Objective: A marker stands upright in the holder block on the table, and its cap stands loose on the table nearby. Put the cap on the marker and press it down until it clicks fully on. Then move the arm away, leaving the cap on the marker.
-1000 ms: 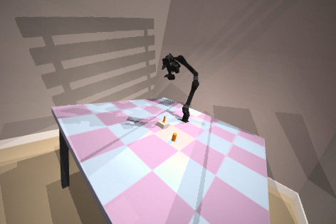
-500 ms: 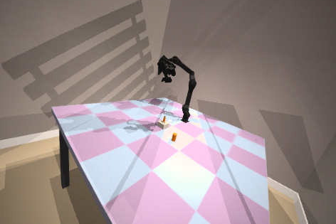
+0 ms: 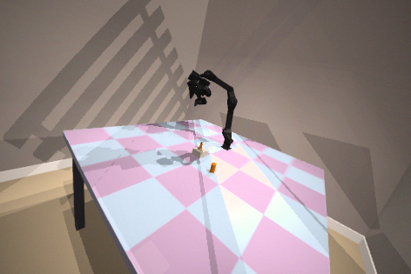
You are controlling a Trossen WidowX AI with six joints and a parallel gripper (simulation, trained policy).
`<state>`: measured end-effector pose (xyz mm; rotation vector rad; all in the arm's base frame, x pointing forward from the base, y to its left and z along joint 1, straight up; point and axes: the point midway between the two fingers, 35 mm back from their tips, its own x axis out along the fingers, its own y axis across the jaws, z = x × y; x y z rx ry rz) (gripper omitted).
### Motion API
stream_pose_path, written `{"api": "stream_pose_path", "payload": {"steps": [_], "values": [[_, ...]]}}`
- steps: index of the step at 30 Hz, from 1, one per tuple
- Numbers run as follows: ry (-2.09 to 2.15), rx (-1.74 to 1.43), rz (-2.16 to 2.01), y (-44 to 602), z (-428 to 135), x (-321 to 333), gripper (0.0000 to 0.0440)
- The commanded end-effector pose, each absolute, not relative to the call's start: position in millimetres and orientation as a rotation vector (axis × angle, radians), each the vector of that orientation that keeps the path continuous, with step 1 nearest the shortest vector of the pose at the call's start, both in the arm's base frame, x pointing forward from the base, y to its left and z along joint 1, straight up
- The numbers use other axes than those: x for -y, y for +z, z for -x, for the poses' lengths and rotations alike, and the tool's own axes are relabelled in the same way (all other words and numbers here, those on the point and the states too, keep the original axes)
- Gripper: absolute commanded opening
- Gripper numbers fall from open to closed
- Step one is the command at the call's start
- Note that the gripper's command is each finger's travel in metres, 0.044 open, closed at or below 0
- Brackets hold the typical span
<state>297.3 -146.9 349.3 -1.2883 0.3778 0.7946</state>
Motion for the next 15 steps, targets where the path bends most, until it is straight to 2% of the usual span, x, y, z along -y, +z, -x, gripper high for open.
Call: {"api": "stream_pose_path", "payload": {"steps": [1, 15], "values": [[0.851, -0.394, 1.283, 335.6, -307.3, 145.1, 0.0306], [0.998, -0.429, 1.288, 305.1, -333.3, 129.7, 0.0307]]}}
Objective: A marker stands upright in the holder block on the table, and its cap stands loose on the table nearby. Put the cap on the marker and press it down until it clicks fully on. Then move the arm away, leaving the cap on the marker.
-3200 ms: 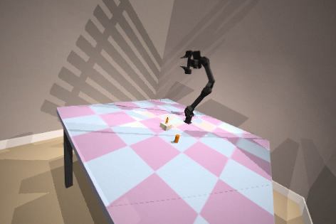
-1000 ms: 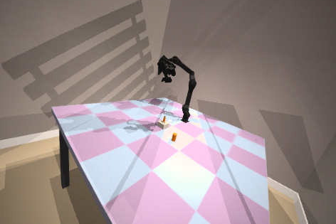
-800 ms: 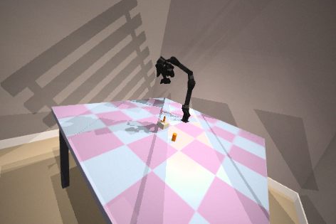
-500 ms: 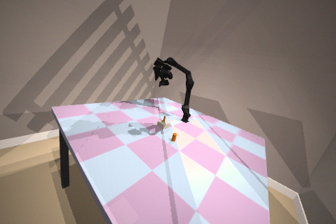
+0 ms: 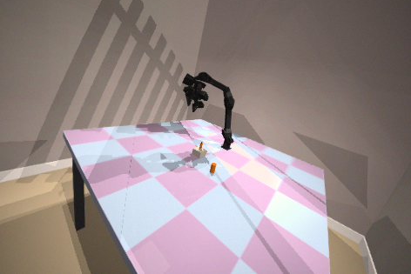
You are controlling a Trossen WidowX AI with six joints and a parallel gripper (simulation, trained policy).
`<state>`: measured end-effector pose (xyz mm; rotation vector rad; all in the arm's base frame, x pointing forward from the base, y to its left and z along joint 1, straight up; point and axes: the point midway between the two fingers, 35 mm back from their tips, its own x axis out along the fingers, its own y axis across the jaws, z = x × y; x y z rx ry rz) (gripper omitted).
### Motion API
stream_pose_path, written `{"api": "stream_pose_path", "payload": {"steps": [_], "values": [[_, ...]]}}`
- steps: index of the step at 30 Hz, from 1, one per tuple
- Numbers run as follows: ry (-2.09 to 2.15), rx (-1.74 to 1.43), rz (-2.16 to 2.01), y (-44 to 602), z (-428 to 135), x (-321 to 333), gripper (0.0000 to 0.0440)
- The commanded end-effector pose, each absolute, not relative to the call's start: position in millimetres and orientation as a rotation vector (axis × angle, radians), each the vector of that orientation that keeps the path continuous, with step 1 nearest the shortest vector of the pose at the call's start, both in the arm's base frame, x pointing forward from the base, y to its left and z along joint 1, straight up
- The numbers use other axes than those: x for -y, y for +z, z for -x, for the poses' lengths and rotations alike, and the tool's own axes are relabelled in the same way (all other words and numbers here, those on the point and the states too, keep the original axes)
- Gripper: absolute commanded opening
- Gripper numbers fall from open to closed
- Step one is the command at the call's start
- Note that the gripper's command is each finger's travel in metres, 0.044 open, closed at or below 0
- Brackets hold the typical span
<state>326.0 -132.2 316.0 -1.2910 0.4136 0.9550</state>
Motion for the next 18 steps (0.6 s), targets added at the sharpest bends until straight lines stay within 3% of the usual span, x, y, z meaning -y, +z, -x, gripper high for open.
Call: {"api": "stream_pose_path", "payload": {"steps": [1, 18], "values": [[1.008, -0.431, 1.289, 303.0, -335.0, 128.4, 0.0307], [1.167, -0.478, 1.303, 270.1, -360.8, 103.6, 0.0308]]}}
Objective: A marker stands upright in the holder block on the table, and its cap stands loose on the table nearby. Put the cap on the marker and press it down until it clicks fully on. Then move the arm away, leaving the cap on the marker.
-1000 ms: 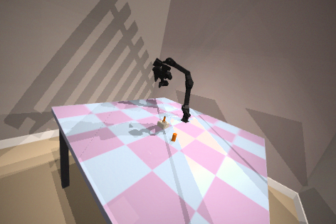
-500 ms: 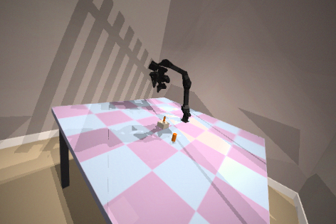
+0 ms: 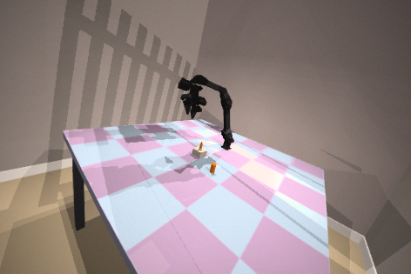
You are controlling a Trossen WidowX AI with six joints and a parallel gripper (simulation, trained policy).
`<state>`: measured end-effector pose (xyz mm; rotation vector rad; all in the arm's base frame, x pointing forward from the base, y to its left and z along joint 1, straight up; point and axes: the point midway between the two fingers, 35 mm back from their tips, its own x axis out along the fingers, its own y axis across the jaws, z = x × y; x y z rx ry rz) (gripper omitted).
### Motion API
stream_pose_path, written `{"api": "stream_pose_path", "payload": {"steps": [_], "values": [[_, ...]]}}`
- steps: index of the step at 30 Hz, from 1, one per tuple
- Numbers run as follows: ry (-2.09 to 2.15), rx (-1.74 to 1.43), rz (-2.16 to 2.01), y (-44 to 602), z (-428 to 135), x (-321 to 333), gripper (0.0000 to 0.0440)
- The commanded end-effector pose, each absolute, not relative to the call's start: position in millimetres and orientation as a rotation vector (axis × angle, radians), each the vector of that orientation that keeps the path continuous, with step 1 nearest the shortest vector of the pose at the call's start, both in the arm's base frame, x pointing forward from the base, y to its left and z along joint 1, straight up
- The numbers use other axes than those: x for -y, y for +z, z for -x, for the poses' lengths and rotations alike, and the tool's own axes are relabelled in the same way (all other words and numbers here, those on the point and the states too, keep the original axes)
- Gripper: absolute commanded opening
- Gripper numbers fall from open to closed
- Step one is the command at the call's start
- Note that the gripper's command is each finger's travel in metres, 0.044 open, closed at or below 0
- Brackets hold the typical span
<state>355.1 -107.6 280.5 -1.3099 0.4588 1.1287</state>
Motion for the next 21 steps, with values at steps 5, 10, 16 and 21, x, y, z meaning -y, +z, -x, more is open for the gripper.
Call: {"api": "stream_pose_path", "payload": {"steps": [5, 10, 16, 21], "values": [[1.213, -0.494, 1.304, 260.6, -366.4, 95.1, 0.0308], [1.257, -0.512, 1.304, 251.3, -371.1, 86.4, 0.0308], [1.304, -0.533, 1.308, 241.1, -376.4, 76.0, 0.0307], [1.340, -0.552, 1.312, 233.2, -380.2, 67.4, 0.0307]]}}
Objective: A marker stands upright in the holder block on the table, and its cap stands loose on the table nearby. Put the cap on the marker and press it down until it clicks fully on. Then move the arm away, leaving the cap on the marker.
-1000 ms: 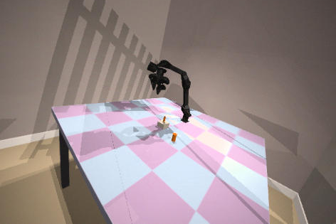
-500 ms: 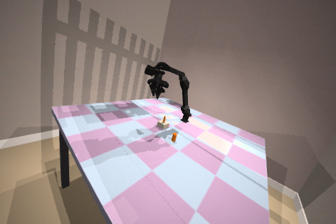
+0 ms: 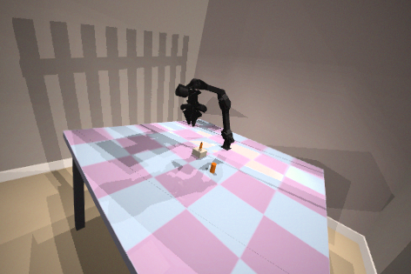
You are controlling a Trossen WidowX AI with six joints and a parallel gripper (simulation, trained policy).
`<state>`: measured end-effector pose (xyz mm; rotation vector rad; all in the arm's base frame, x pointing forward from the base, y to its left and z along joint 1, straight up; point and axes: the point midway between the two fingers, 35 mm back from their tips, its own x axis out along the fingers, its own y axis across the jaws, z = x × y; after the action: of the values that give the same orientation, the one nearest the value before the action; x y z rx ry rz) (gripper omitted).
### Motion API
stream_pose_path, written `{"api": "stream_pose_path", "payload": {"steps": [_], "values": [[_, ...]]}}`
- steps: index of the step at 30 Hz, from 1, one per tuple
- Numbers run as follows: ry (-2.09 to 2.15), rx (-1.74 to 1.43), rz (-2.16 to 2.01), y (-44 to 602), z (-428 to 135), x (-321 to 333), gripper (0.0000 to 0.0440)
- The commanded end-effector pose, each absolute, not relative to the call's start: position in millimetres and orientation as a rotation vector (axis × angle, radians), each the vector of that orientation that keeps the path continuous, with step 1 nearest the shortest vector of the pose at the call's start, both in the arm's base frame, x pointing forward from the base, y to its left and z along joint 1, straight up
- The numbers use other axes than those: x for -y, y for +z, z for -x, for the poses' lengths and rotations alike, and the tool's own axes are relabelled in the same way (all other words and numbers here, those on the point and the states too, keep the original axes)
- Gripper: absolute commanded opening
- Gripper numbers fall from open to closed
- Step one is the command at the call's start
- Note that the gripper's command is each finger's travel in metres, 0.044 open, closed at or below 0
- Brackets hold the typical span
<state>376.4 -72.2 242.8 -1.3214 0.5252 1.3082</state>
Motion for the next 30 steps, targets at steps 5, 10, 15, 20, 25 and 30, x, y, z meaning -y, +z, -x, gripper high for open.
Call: {"api": "stream_pose_path", "payload": {"steps": [5, 10, 15, 20, 25, 30], "values": [[1.374, -0.571, 1.317, 225.7, -383.5, 58.9, 0.0307], [1.406, -0.591, 1.323, 218.7, -386.5, 50.5, 0.0307], [1.436, -0.612, 1.330, 211.9, -389.0, 42.2, 0.0307], [1.464, -0.634, 1.337, 205.4, -391.2, 34.1, 0.0307], [1.490, -0.656, 1.345, 199.0, -393.1, 26.1, 0.0307], [1.514, -0.679, 1.355, 192.8, -394.9, 18.2, 0.0307]]}}
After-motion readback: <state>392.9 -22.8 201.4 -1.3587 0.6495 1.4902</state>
